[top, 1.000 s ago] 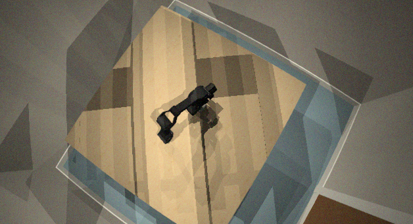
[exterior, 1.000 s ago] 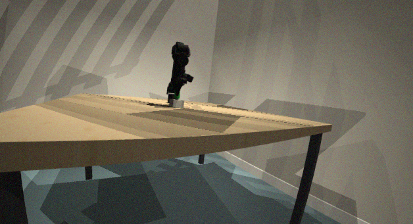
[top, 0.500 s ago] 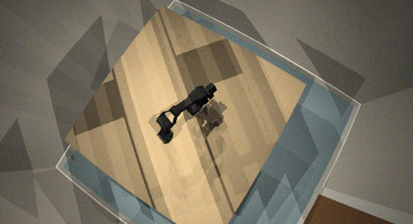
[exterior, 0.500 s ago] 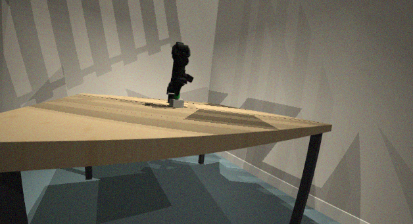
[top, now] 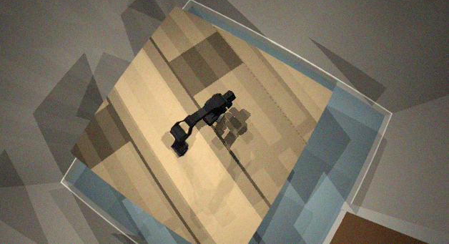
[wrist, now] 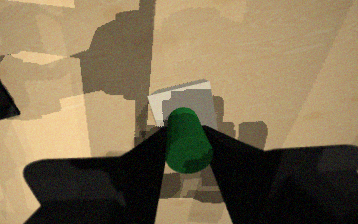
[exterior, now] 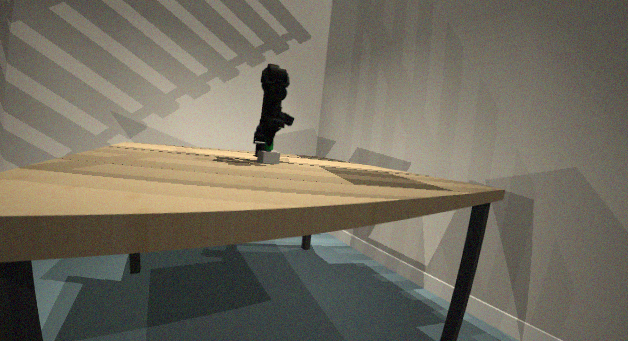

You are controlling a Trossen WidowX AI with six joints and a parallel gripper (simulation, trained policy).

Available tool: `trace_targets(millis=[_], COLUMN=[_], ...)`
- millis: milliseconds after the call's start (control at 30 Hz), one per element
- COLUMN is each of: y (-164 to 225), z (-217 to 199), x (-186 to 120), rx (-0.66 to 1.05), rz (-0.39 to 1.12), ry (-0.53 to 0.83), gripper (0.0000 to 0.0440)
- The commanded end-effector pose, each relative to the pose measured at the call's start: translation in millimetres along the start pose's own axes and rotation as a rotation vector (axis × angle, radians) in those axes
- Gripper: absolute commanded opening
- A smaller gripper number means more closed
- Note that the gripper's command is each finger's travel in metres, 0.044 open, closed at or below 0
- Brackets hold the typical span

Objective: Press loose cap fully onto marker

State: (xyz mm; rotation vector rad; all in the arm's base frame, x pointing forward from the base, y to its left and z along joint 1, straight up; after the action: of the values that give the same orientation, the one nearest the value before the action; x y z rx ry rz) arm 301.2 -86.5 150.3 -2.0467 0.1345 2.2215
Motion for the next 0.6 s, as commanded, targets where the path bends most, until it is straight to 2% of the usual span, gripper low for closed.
trace_targets(millis=[0,133,367,467,567], y=[6.4,6.9,2.1,0.8,-0.1], z=[5.2,4.8,15.4,17.8,18.7], x=[15.4,15.2,14.4,13.9,13.0], rx=[0.004,-0.008,-0.024,-0.028,-0.030], rz=[0.023,0.026,0.002,-0.004,-0.008], ry=[-0.055,-0.046,-0.070,-0.068,-0.058], gripper=[0.0149,0.0156,0.0222,0.0274,0.0346])
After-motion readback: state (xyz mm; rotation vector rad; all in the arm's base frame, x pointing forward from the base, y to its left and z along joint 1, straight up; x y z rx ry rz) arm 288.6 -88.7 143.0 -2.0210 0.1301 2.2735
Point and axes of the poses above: the point midway between the two fingers, 35 mm back from their tips, its own x axis out along the fingers, its own z axis across the jaws, y = z × x, the point moved 5 cm from there along -x, back along the fingers, and after that the axes turned 4 degrees about -x, right-handed, at the moved point
